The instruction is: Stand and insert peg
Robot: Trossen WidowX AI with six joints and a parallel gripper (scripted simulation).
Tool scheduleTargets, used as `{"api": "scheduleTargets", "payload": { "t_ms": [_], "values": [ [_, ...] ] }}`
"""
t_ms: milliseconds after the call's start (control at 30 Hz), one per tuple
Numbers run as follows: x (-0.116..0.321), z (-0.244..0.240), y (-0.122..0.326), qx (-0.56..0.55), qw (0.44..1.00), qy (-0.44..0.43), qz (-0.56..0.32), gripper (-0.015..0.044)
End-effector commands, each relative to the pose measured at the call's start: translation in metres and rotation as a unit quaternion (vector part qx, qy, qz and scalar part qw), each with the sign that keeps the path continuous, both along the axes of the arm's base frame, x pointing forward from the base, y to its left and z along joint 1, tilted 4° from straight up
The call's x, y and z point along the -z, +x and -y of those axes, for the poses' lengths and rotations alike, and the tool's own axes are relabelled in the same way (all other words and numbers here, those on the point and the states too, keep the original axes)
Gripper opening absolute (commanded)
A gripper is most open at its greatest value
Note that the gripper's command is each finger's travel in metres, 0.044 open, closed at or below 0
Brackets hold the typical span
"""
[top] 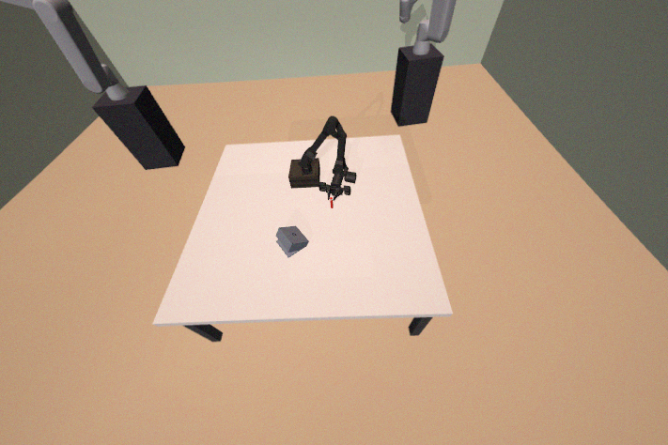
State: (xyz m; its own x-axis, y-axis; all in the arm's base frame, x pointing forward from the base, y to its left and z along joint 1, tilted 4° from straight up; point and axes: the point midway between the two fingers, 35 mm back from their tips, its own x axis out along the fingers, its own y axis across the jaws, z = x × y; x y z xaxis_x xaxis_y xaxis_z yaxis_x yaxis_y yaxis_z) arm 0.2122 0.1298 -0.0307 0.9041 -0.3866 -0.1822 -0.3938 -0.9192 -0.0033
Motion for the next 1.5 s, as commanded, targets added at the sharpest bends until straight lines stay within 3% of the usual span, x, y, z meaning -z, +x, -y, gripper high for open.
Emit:
{"api": "scheduleTargets", "payload": {
  "t_ms": [0, 700, 1100, 1467],
  "values": [
    [0.000, 0.000, 0.000, 0.000, 1.000, -0.001, -0.001, 0.0130],
    [0.000, 0.000, 0.000, 0.000, 1.000, -0.001, -0.001, 0.0130],
    [0.000, 0.000, 0.000, 0.000, 1.000, -0.001, -0.001, 0.0440],
    [-0.014, -0.005, 0.003, 0.000, 1.000, 0.000, -0.001, 0.0440]
  ]
}}
